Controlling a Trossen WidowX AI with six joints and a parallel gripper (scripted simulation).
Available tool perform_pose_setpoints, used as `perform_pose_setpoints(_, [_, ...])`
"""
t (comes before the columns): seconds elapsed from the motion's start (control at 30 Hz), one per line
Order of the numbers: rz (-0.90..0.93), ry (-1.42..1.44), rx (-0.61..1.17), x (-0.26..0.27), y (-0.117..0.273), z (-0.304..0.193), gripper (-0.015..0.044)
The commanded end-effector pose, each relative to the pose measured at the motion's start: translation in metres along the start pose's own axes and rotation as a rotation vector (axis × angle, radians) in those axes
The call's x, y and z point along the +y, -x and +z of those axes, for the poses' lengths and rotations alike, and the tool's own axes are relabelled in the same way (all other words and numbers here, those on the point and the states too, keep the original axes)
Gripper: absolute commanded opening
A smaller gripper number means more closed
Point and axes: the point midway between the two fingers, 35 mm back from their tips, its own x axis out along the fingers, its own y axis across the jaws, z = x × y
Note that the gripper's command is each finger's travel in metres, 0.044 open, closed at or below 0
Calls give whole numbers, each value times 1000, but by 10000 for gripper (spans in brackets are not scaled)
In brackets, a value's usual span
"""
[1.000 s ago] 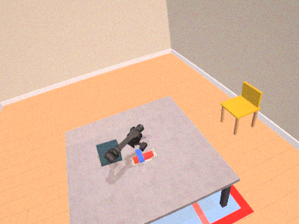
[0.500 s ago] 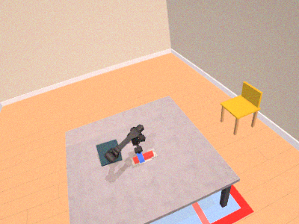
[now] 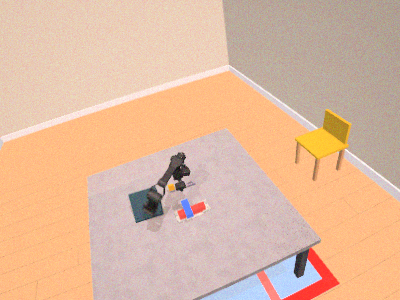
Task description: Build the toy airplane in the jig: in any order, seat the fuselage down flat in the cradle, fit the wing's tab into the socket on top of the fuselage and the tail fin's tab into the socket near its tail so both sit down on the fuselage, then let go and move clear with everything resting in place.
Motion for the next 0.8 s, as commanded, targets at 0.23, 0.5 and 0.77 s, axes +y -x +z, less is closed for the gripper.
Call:
perform_pose_setpoints(0.23, [-52, -3, 30, 139, -18, -71, 440])
perform_pose_setpoints(0.5, [-51, -3, 30, 139, -39, -71, 440])
perform_pose_setpoints(0.77, [-52, -4, 30, 136, -75, -73, 440])
